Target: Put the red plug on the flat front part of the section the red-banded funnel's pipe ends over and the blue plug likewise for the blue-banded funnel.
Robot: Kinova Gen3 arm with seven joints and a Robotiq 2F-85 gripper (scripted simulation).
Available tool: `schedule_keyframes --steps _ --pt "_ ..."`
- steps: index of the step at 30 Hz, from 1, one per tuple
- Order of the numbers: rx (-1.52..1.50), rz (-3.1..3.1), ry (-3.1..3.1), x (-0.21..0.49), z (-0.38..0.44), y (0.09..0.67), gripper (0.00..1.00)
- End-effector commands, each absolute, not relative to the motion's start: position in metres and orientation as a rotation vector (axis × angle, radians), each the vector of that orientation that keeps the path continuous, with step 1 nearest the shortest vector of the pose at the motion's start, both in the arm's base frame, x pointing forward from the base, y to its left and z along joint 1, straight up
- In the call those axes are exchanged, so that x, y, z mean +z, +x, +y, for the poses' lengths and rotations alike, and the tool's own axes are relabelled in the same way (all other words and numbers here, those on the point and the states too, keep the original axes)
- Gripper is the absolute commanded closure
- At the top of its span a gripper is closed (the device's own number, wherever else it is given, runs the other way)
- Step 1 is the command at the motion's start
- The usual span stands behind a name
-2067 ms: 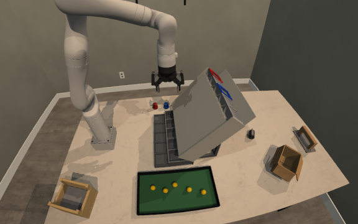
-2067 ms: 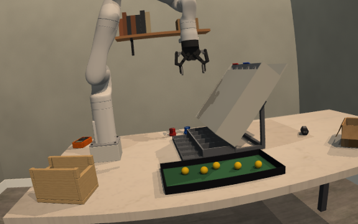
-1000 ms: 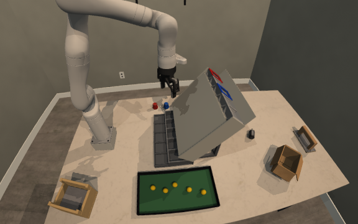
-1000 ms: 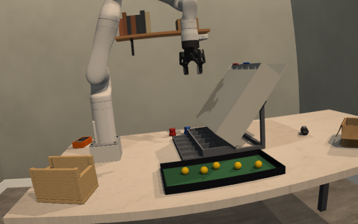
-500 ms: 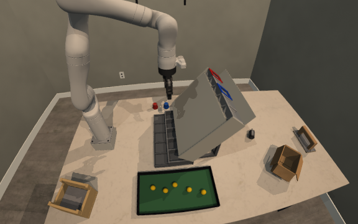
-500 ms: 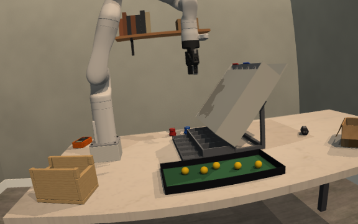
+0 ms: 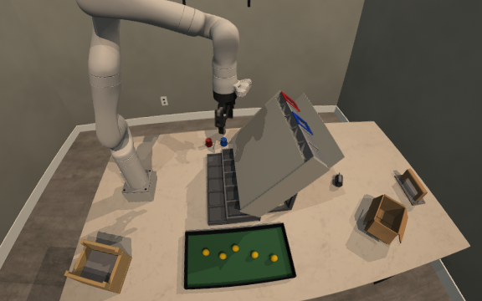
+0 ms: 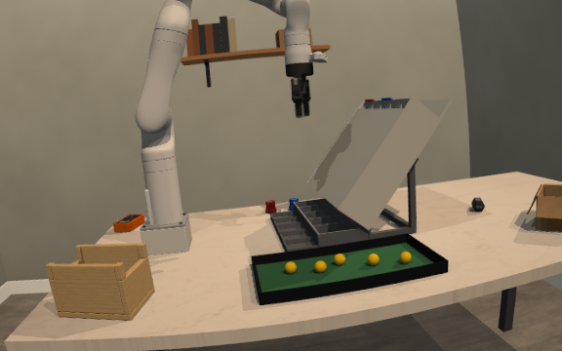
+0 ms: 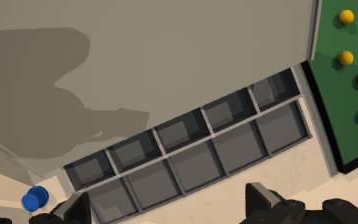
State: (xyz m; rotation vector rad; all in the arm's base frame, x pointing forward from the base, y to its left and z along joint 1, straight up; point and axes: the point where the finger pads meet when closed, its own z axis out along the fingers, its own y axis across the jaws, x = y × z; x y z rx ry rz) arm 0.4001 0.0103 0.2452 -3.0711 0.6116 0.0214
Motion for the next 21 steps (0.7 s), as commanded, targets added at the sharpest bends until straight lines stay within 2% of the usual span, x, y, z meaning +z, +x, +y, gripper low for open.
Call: schedule_keyframes --steps 1,7,8,15,21 --pt "0.005 0.808 -3.040 0.2459 0.0148 0.4006 0.00" --pt "0.005 0.808 -3.040 0.2459 0.0148 0.4006 0.00" --pt "0.010 1.219 -2.895 0.2458 0.0131 0.4000 0.00" --pt "0.005 1.525 -2.748 0.2458 0.0131 0.4000 0.00" --pt "0.005 1.525 -2.748 0.2458 0.0131 0.4000 0.00"
